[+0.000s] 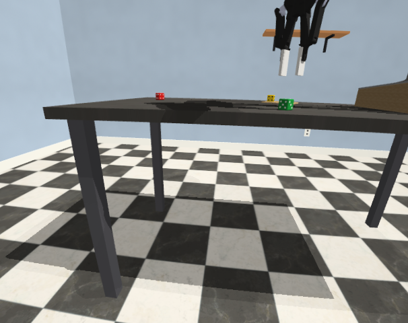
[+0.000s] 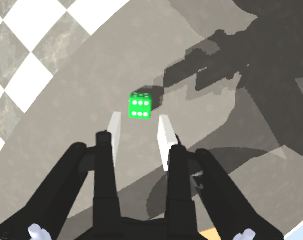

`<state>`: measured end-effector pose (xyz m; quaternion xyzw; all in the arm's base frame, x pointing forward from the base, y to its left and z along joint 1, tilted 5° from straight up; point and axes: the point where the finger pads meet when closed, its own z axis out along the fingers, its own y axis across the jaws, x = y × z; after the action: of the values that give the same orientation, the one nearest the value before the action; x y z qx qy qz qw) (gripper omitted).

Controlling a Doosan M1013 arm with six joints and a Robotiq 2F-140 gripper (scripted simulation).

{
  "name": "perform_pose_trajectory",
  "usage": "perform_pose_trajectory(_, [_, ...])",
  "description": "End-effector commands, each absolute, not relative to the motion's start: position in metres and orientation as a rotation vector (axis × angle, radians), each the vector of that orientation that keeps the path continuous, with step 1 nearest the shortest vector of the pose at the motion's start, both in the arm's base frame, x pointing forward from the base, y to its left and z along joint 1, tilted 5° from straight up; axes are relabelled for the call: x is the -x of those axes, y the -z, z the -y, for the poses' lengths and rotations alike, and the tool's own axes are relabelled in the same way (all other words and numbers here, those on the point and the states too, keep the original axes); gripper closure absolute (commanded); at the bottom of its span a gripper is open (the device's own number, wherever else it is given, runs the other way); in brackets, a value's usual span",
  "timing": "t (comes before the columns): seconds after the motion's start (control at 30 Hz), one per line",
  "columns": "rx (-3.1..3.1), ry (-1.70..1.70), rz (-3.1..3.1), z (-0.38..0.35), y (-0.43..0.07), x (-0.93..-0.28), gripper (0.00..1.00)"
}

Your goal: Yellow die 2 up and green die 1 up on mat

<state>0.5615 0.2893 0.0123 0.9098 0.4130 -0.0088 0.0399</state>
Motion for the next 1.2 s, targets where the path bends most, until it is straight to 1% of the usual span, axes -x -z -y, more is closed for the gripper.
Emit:
perform_pose_trajectory(0.0, [-2.788, 0.027, -1.265, -0.2894, -0.0124, -0.5614, 0.65])
perform_pose_trajectory(1.17, [-2.788, 0.027, -1.266, -0.2887, -0.0047, -0.5617, 0.65])
